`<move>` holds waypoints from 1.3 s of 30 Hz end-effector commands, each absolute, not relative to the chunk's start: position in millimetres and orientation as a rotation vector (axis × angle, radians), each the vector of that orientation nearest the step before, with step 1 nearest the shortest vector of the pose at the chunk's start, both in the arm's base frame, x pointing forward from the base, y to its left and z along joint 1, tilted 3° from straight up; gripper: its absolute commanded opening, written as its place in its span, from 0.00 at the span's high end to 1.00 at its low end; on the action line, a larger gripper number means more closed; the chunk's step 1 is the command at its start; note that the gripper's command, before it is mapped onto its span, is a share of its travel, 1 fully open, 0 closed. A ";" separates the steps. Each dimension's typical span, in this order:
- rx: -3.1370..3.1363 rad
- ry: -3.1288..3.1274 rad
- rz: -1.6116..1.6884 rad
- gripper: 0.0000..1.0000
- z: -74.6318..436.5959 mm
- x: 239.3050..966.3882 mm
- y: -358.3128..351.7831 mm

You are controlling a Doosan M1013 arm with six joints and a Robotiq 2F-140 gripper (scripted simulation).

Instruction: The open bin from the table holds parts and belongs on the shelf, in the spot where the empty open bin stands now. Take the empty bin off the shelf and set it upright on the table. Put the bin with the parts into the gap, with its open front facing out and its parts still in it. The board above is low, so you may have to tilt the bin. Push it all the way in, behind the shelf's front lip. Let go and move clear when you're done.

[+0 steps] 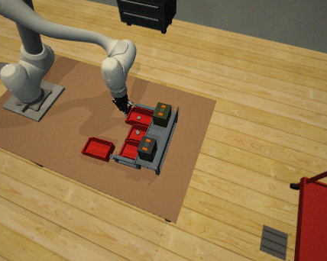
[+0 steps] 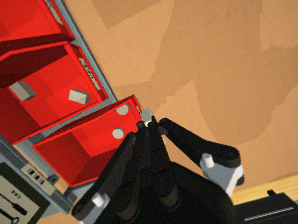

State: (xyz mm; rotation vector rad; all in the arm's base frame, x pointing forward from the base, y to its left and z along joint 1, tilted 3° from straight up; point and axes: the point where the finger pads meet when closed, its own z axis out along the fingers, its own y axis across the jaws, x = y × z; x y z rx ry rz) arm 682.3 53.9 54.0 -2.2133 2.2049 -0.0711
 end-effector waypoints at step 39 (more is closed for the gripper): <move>-2.210 2.208 -0.066 0.90 57.9 731.8 52.2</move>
